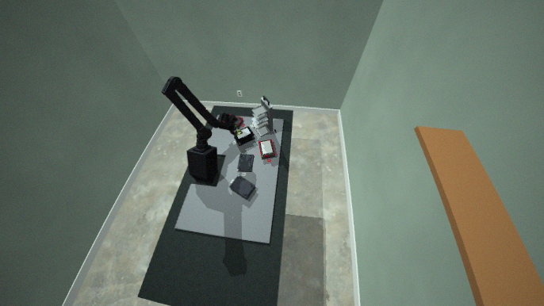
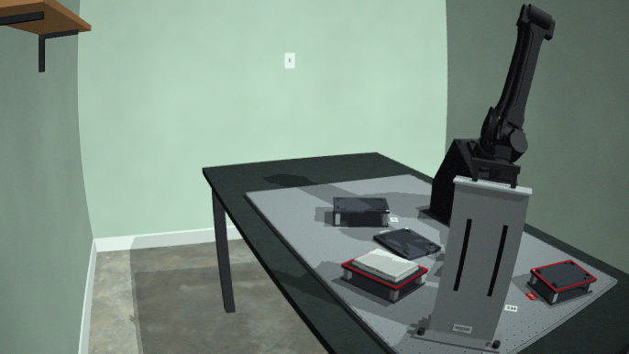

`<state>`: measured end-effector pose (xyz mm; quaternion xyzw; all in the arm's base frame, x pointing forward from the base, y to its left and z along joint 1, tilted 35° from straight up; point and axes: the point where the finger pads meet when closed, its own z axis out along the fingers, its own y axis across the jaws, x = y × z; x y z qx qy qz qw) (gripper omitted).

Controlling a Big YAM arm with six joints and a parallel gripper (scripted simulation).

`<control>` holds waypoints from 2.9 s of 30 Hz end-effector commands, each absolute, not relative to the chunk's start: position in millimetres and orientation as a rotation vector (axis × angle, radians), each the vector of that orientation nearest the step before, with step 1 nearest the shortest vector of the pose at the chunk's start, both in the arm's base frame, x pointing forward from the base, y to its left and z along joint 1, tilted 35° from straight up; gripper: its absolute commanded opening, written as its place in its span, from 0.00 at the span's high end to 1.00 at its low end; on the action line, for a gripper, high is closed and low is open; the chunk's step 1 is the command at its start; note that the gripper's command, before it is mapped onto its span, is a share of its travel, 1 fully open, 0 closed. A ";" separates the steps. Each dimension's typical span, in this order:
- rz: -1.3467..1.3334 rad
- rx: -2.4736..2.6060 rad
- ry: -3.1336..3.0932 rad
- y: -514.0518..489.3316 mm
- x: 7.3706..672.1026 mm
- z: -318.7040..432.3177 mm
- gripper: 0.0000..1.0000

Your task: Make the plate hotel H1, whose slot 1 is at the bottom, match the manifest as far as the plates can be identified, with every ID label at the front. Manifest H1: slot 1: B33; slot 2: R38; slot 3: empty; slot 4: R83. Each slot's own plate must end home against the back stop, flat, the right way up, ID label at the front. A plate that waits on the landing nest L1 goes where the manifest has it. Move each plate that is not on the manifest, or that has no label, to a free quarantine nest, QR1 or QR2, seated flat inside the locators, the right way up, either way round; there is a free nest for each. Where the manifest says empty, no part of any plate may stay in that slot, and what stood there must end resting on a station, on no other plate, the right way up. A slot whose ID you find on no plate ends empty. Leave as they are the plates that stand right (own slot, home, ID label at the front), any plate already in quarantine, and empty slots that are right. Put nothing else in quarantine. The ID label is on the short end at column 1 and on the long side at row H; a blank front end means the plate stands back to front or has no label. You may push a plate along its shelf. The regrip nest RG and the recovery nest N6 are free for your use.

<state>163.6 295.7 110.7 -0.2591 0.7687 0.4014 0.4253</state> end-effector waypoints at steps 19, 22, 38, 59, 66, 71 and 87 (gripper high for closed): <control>1.025 -0.627 1.881 300.3 167.7 125.5 0.00; 1.025 -0.627 1.881 300.3 167.7 125.5 0.00; 1.042 -0.608 1.870 319.3 166.0 96.9 0.00; 1.024 -0.635 1.909 305.6 144.9 68.8 0.00; 1.021 -0.637 1.913 299.8 138.3 62.0 0.00; 1.034 -0.629 1.895 308.3 140.3 65.0 0.00; 1.031 -0.631 1.900 312.9 137.1 50.5 0.00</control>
